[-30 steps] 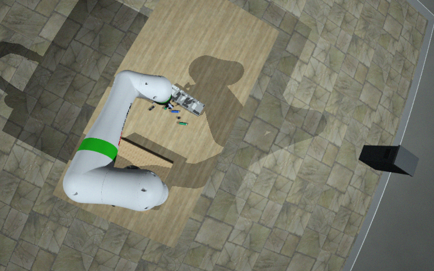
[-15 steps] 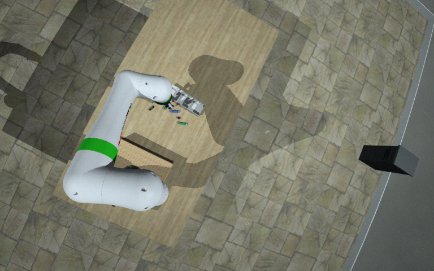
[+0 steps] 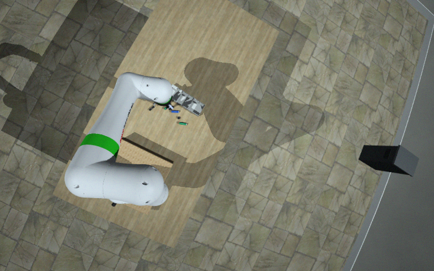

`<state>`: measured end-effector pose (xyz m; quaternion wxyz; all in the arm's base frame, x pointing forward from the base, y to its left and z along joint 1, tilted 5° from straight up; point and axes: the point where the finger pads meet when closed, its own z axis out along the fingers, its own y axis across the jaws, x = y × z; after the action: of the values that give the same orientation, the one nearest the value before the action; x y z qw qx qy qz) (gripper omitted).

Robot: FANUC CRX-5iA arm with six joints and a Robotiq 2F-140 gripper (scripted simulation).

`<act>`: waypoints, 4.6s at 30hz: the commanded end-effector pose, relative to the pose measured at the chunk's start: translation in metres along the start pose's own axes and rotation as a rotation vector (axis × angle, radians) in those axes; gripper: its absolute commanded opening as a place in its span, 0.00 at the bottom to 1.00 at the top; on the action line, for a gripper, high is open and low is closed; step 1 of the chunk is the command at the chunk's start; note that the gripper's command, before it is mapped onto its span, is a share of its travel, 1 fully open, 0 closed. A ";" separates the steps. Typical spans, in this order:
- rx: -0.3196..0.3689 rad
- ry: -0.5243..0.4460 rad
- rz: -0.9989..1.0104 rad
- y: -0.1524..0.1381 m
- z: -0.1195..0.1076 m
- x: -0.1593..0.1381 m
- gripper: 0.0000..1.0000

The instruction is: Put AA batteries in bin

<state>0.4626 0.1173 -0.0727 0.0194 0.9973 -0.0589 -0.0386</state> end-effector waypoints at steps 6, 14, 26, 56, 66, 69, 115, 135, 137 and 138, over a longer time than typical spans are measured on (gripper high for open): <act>0.000 0.001 0.000 0.000 0.035 0.001 0.17; 0.000 0.001 0.000 0.000 0.039 0.001 0.17; 0.000 0.001 0.000 0.000 0.047 0.001 0.17; 0.000 0.001 0.000 0.000 0.047 0.001 0.05; 0.000 0.001 0.000 0.000 0.044 0.001 0.05; 0.000 0.001 0.000 0.000 0.034 0.000 0.05; 0.000 0.001 0.150 0.026 -0.012 0.049 0.05; 0.010 0.003 0.716 0.055 -0.013 0.104 0.05; 0.011 0.001 0.771 0.055 -0.013 0.104 0.05; 0.011 0.000 0.799 0.055 -0.013 0.104 0.05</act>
<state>0.5600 0.0513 -0.0658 0.0233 0.9228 -0.3834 -0.0302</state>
